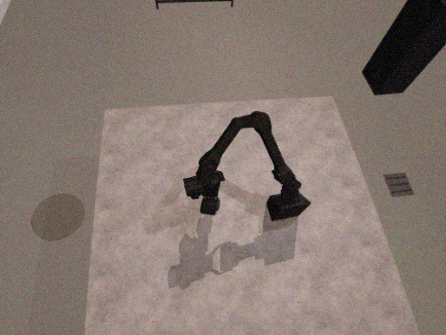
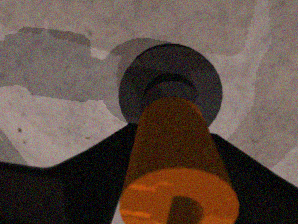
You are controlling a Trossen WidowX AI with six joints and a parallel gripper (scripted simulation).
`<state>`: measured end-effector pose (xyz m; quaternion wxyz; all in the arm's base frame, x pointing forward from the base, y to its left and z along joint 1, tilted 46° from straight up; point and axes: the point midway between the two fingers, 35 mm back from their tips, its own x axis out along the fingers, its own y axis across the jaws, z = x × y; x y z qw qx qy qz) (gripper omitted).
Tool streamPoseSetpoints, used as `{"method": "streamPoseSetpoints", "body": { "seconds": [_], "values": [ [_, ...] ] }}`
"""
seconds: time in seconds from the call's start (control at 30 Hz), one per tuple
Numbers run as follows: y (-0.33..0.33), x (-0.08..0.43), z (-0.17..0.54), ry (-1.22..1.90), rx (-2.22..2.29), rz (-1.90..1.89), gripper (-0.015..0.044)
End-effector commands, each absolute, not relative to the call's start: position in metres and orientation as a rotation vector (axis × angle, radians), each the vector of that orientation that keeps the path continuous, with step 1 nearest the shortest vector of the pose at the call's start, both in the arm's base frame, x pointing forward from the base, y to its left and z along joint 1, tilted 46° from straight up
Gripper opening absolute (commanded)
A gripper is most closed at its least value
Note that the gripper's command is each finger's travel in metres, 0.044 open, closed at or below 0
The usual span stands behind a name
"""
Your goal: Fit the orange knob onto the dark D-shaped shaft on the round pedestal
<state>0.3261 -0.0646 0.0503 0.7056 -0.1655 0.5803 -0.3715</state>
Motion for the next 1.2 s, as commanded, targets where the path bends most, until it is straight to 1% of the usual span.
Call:
{"method": "streamPoseSetpoints", "body": {
  "seconds": [0.0,0.27,1.17],
  "values": [
    [-0.0615,0.3259,0.0528,1.286,-0.362,-0.823,0.0],
    [-0.0619,0.3278,0.0536,1.187,-0.195,-0.948,0.0],
    [-0.061,0.3252,0.0517,1.158,-0.15,-0.98,0.0]
  ]
}}
